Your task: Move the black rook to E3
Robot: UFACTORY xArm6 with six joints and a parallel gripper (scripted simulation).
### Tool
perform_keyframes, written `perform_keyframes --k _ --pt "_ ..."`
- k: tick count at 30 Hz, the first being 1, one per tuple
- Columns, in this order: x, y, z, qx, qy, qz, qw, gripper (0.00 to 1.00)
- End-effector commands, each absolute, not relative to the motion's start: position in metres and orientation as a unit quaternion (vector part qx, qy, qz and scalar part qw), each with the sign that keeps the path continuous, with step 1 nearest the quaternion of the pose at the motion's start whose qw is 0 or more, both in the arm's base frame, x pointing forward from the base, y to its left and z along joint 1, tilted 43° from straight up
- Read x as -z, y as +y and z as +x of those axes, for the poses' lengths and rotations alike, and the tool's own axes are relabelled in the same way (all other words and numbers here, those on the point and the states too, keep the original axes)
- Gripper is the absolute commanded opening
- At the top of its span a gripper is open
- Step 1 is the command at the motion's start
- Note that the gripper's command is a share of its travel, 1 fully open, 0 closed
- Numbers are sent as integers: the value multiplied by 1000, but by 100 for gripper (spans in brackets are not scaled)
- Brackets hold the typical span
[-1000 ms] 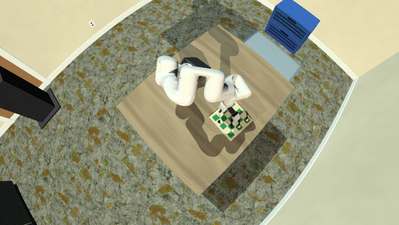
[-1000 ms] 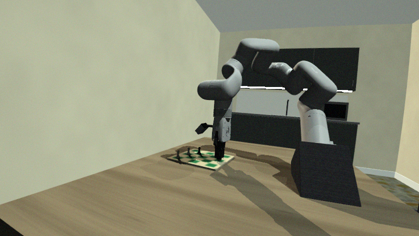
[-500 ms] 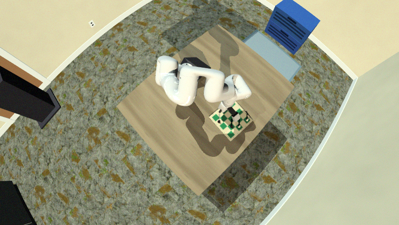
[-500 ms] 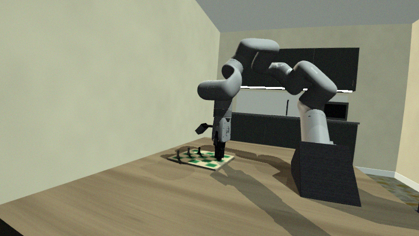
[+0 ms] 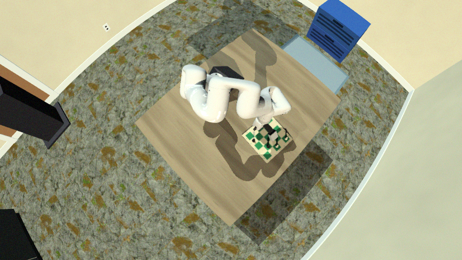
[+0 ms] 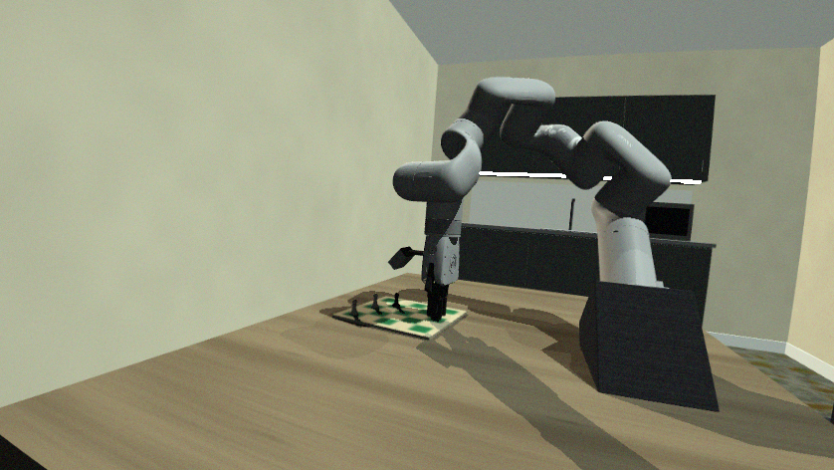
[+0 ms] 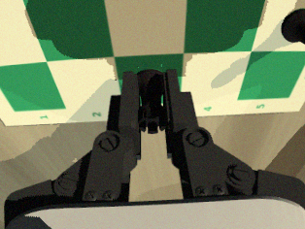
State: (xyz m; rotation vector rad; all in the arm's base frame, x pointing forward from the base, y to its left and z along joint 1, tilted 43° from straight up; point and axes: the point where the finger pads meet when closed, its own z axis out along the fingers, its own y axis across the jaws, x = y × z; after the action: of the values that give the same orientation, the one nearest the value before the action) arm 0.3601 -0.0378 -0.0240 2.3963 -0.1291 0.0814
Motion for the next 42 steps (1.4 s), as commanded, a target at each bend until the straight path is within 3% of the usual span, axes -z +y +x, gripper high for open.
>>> perform_keyframes --k 1,36,37,41,42 --pt "24 -37 361 -33 -50 931 361 0" --pt "24 -37 361 -33 -50 931 361 0" --pt "24 -37 361 -33 -50 931 361 7" --pt "24 -37 361 -33 -50 931 361 7" --pt "24 -37 361 -33 -50 931 361 15"
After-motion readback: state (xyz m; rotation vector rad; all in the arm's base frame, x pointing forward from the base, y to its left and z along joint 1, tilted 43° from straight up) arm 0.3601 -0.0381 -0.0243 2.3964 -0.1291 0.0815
